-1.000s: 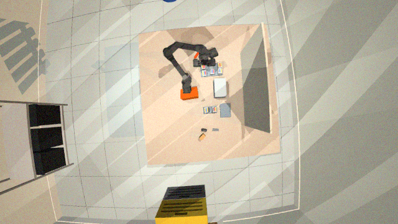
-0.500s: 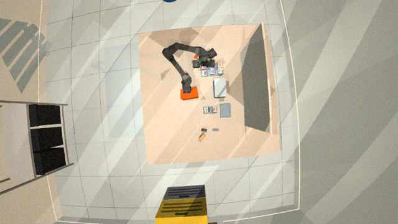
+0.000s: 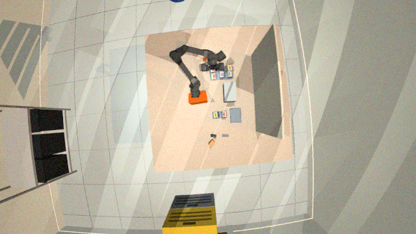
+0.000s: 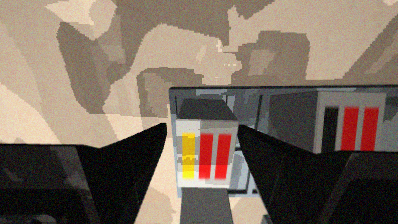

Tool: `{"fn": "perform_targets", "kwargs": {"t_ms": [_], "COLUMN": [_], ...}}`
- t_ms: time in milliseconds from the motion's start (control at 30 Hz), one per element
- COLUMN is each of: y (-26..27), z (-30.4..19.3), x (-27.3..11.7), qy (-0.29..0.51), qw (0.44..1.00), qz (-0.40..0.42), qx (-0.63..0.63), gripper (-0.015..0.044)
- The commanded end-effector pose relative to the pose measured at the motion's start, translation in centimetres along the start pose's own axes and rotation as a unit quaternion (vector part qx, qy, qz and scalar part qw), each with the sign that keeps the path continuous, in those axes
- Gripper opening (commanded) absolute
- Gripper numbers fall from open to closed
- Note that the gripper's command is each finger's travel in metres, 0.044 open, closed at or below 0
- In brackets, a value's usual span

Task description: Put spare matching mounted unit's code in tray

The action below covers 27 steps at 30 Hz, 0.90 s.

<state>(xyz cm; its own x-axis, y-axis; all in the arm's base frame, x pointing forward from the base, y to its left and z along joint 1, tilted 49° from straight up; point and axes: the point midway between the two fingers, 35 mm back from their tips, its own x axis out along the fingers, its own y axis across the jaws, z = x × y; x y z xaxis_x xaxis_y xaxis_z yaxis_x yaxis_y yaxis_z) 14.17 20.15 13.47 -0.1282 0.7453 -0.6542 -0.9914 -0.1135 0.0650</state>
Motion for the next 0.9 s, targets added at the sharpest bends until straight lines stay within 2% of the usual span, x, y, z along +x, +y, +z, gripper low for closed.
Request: {"fn": "perform_targets", "kwargs": {"t_ms": [0,100,333,500,867], "y": [0.00,0.00,0.00,0.00,-0.21], "z": [0.01,0.01,0.01,0.01,-0.13], "x": [-0.01,-0.01,-0.01,-0.01,-1.00], "qy": [0.000,0.000,0.000,0.000,0.004], "qw": [1.000,1.000,1.000,1.000,1.000], "qz": [0.000,0.000,0.000,0.000,-0.001], "qx": [0.000,0.000,0.000,0.000,0.000], "gripper": [0.0247,0.0169,0.0122,0.0000,0.0000]}}
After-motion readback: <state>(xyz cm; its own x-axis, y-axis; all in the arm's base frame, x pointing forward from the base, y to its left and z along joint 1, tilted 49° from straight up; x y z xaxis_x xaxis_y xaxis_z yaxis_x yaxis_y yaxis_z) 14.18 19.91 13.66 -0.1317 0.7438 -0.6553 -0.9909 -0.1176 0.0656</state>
